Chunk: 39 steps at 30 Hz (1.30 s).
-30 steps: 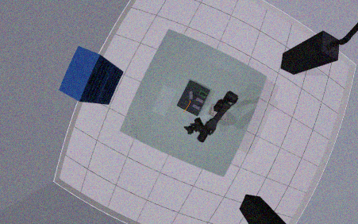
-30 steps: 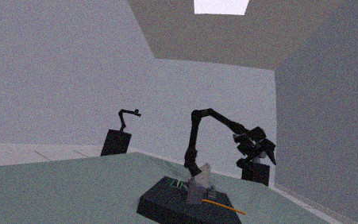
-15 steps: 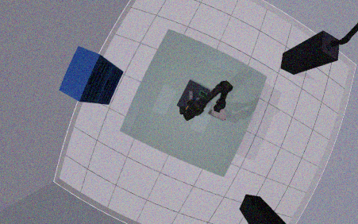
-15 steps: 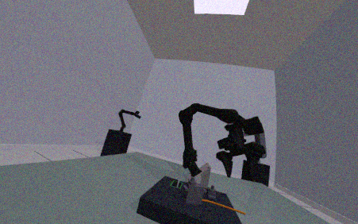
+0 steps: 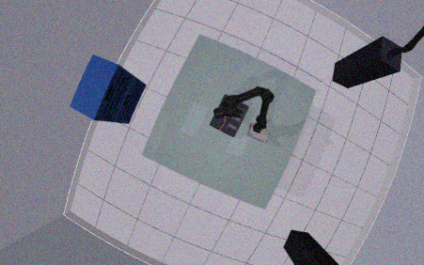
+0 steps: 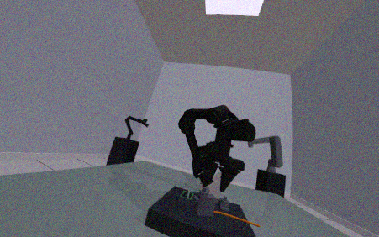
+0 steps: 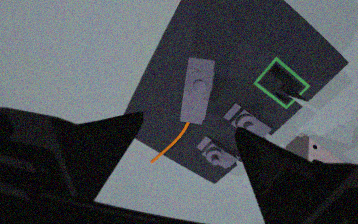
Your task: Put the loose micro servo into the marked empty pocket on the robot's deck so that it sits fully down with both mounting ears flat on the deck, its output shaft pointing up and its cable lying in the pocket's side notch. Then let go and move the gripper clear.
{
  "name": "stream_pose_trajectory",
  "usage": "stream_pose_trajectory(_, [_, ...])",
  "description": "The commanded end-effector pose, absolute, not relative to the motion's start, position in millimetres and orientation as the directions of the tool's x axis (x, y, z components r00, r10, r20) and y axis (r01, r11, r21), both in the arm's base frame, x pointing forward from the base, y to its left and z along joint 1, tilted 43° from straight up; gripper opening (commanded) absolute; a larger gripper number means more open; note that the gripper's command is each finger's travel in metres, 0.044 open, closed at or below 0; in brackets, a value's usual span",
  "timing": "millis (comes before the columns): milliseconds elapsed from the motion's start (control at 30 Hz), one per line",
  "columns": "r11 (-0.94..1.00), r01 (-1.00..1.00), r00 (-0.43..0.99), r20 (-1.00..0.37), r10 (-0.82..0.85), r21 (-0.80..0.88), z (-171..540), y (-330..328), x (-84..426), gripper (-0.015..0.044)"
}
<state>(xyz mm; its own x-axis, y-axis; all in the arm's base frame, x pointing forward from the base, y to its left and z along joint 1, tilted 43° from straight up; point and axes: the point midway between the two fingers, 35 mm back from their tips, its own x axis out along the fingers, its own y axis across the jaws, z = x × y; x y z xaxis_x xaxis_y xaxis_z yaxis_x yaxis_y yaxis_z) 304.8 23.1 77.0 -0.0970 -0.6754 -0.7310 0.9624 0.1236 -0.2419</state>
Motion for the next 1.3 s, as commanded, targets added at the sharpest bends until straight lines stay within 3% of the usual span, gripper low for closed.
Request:
stream_pose_trajectory(0, [0.119,0.960,-0.113,-0.738,-0.665,-0.254,82.1,20.1,303.5,0.0440])
stream_pose_trajectory(900, [0.119,0.960,-0.113,-0.737,-0.666,-0.254,49.9,-10.3,298.0,0.0440])
stream_pose_trajectory(1267, [0.119,0.960,-0.113,-0.737,-0.666,-0.254,49.9,-10.3,298.0,0.0151])
